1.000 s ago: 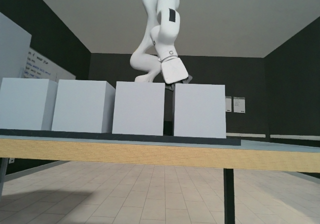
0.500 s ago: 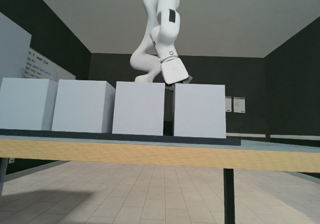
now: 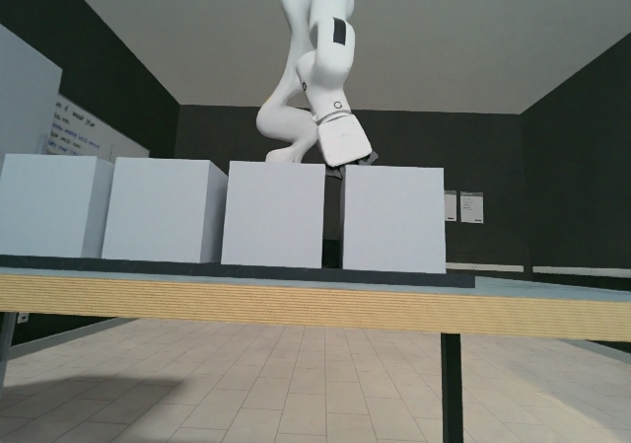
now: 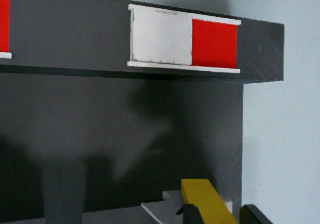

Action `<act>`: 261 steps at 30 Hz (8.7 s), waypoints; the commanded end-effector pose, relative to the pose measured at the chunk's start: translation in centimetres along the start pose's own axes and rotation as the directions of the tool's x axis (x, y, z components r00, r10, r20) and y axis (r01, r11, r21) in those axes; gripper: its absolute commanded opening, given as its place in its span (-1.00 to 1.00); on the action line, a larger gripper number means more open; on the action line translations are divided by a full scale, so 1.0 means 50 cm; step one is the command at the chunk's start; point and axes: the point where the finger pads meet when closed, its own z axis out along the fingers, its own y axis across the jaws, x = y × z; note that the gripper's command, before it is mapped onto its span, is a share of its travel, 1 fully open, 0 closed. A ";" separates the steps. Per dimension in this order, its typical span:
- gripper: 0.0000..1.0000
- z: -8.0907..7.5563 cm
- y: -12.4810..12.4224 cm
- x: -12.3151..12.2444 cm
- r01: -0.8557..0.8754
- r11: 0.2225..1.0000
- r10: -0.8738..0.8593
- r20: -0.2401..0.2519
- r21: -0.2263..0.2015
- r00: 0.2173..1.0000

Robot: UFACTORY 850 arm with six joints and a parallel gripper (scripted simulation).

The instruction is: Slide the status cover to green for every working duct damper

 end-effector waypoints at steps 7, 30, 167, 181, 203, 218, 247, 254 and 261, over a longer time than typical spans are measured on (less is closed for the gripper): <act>-0.62 -0.001 0.001 -0.001 0.001 1.000 -0.001 0.001 -0.001 1.000; -0.62 -0.001 0.004 -0.001 0.001 1.000 -0.001 0.001 0.014 1.000; -0.22 -0.108 0.108 -0.001 0.000 0.945 -0.001 0.001 0.328 1.000; -0.22 -0.138 0.119 -0.004 0.000 0.944 -0.001 0.001 0.329 1.000; -0.22 -0.174 0.143 -0.227 -0.001 0.932 0.000 0.003 0.362 1.000; -0.22 -0.174 0.143 -0.227 -0.001 0.932 0.000 0.003 0.362 1.000; -0.22 -0.174 0.143 -0.227 -0.001 0.932 0.000 0.003 0.362 1.000; -0.22 -0.174 0.143 -0.227 -0.001 0.932 0.000 0.003 0.362 1.000; -0.22 -0.174 0.143 -0.227 -0.001 0.932 0.000 0.003 0.362 1.000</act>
